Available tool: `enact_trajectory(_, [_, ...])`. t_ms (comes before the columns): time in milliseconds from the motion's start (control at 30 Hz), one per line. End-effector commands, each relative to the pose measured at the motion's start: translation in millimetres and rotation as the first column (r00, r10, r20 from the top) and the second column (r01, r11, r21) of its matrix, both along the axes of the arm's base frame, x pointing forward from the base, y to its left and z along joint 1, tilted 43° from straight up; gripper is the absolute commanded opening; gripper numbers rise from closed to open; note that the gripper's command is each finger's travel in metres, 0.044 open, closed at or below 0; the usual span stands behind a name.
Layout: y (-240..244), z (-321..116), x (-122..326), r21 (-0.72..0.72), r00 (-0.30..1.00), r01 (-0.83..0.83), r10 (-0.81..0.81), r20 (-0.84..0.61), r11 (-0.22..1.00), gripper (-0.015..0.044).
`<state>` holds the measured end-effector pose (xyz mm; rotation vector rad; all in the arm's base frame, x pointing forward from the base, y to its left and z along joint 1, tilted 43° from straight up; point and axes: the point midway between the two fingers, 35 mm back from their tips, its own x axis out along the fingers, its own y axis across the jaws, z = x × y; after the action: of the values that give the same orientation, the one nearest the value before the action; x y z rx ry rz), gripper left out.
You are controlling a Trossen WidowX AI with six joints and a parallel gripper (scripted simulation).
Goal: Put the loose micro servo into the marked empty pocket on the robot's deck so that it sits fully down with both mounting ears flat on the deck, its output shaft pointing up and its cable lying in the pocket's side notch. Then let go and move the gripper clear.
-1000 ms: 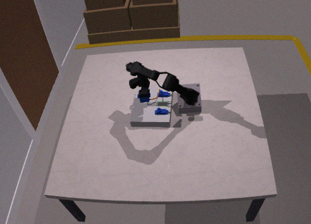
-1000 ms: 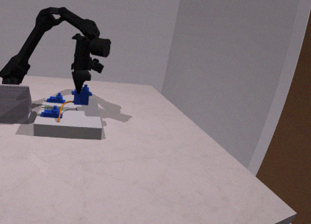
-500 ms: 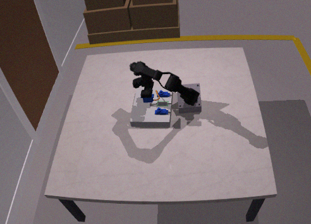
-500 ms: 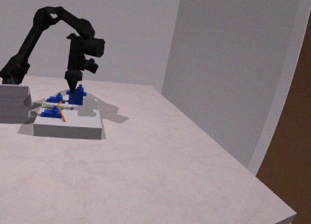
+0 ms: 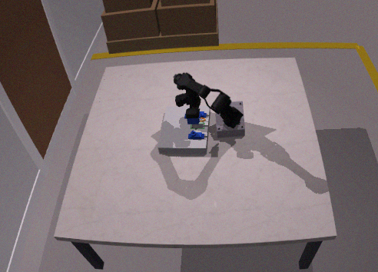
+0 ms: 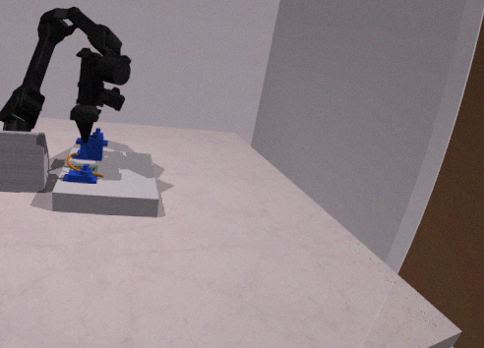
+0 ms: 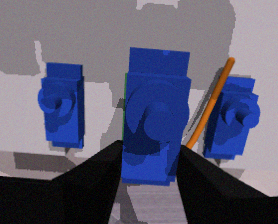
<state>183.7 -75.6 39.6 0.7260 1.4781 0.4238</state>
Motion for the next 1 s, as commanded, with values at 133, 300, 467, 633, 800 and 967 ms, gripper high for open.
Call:
enact_trajectory(133, [3, 1, -19, -0.005, 1.0, -0.001, 0.001, -0.001, 1.0, 0.0])
enact_trajectory(300, [7, -4, -18, -0.005, 1.0, -0.001, 0.001, -0.001, 1.0, 0.0])
enact_trajectory(467, [12, -10, -17, -0.004, 1.0, -0.001, 0.001, 0.0, 1.0, 0.0])
enact_trajectory(633, [16, -14, -17, -0.004, 1.0, -0.001, 0.001, 0.0, 1.0, 0.0])
enact_trajectory(800, [16, -14, -17, -0.004, 1.0, -0.001, 0.001, 0.0, 1.0, 0.0])
enact_trajectory(967, [16, -13, -15, -0.004, 1.0, -0.001, 0.001, 0.0, 1.0, 0.0])
